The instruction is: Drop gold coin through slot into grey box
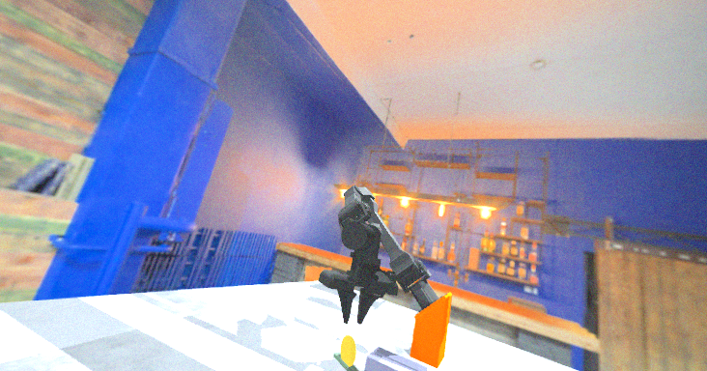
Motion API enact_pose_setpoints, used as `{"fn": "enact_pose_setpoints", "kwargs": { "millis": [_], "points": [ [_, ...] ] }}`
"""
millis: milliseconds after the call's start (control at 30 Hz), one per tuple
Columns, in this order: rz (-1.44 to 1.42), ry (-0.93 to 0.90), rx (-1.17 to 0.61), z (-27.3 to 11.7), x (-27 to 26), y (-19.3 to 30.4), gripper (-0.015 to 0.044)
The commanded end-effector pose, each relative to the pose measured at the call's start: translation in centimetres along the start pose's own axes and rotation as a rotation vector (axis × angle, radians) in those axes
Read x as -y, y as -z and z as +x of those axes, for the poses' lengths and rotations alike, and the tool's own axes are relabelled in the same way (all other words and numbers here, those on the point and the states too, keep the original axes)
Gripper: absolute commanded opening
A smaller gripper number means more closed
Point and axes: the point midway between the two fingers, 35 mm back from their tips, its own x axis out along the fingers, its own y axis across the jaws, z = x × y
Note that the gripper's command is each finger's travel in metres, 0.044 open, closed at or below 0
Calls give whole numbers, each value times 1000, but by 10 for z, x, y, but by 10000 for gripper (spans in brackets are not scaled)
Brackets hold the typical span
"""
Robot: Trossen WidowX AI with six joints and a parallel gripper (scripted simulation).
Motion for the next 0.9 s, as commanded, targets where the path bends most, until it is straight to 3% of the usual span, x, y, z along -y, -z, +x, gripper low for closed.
{"fn": "enact_pose_setpoints", "kwargs": {
  "millis": [0, 867],
  "points": [
    [-6, -2, -10, 9, -2, 2, 161],
    [-6, -4, -8, 49, -1, 0, 161]
  ]
}}
